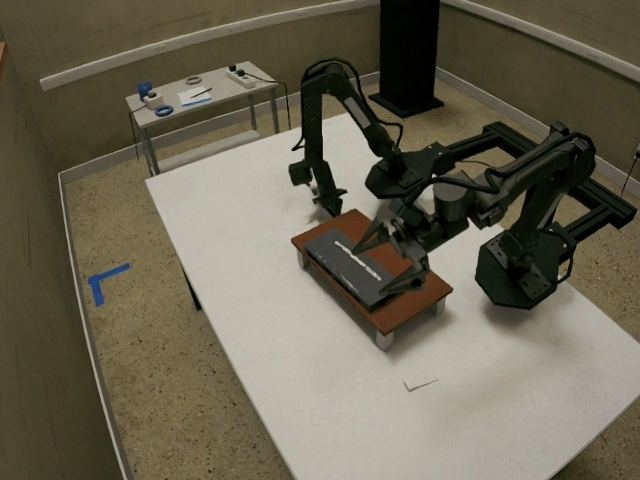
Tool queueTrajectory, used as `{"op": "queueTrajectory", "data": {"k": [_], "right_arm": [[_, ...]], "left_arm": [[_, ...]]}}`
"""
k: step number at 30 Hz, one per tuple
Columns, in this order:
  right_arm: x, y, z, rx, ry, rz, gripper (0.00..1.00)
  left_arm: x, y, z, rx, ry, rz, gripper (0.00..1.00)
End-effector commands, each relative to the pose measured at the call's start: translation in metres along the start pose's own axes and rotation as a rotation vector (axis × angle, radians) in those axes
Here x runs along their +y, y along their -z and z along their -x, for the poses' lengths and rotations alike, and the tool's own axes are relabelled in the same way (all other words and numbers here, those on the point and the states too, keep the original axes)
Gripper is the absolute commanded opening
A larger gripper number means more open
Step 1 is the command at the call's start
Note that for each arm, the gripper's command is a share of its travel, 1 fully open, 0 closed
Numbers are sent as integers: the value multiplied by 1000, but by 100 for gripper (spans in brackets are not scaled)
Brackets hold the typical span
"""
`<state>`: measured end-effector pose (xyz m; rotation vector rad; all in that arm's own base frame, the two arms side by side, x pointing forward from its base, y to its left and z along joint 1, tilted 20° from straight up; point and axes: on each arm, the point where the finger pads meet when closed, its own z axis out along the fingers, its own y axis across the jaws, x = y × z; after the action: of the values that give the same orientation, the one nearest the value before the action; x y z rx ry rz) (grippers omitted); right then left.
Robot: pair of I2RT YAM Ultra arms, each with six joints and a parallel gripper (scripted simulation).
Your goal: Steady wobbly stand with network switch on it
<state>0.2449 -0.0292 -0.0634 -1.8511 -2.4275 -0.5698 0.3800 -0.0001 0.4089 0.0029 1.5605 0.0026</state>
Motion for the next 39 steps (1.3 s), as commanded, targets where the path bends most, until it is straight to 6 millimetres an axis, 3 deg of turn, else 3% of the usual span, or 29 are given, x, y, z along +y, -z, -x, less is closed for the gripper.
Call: {"op": "queueTrajectory", "data": {"k": [1, 39], "right_arm": [[-6, -5, -6, -9, 4, -9, 0], [-10, -16, -22, -6, 2, -22, 0]], "left_arm": [[-2, 6, 28, -69, -5, -4, 100], [-2, 6, 28, -69, -5, -4, 100]]}}
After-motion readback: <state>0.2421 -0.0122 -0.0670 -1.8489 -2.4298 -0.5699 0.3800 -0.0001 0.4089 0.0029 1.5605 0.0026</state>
